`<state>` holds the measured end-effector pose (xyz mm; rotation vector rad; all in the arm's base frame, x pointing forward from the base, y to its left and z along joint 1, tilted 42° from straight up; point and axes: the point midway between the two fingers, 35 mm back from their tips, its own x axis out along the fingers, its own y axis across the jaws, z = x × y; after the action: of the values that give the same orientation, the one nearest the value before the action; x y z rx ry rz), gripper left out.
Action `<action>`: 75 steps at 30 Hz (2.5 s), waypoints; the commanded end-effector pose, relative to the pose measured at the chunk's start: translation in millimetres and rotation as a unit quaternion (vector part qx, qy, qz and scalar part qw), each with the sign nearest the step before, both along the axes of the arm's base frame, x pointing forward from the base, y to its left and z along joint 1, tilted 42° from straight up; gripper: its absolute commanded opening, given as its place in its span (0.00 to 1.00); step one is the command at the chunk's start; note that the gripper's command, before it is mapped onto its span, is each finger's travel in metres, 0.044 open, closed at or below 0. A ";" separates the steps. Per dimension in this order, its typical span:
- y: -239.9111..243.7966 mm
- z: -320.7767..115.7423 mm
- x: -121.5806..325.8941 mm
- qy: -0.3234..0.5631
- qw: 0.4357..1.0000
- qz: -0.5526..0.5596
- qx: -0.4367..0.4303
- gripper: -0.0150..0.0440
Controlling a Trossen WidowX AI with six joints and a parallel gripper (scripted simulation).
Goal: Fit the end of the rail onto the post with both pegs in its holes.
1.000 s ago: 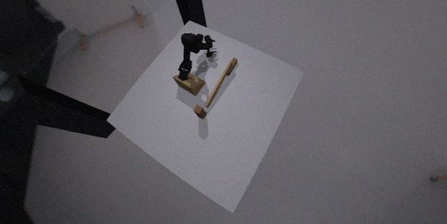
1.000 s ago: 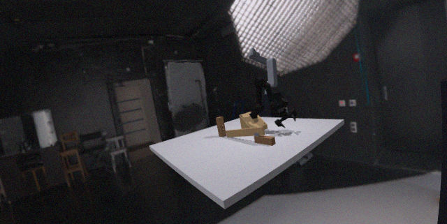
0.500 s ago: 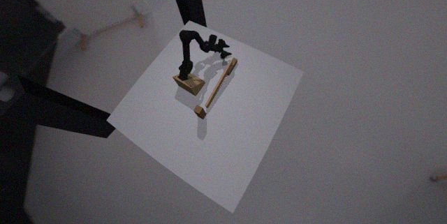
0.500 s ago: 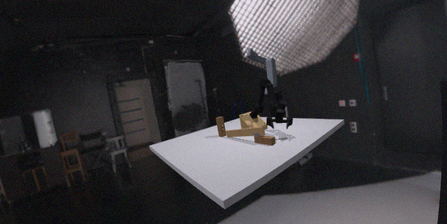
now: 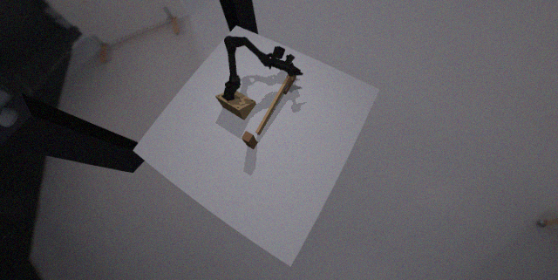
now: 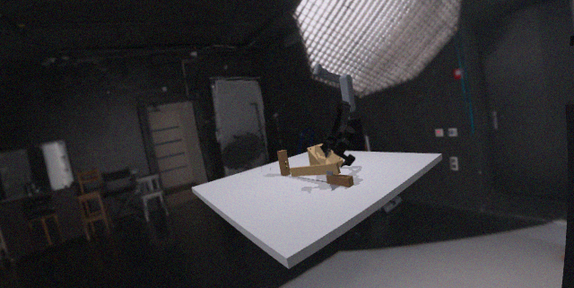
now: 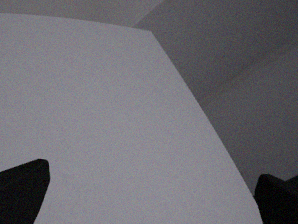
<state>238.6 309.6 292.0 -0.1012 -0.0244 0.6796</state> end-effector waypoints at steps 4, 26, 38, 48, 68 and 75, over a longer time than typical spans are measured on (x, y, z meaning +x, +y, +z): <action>-28.8 7.5 41.0 -0.036 0.997 -0.037 -0.057 1.00; -180.5 -234.0 97.5 0.128 0.809 0.220 -0.531 1.00; -251.1 -279.3 26.7 0.155 0.794 0.450 -0.378 1.00; -249.6 -281.2 26.8 0.155 0.794 0.450 -0.378 1.00; -228.6 -306.3 25.6 0.155 0.794 0.450 -0.379 1.00; -221.2 -314.6 24.2 0.155 0.794 0.450 -0.378 1.00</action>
<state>265.2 84.5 -18.2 -0.8038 0.5552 1.6339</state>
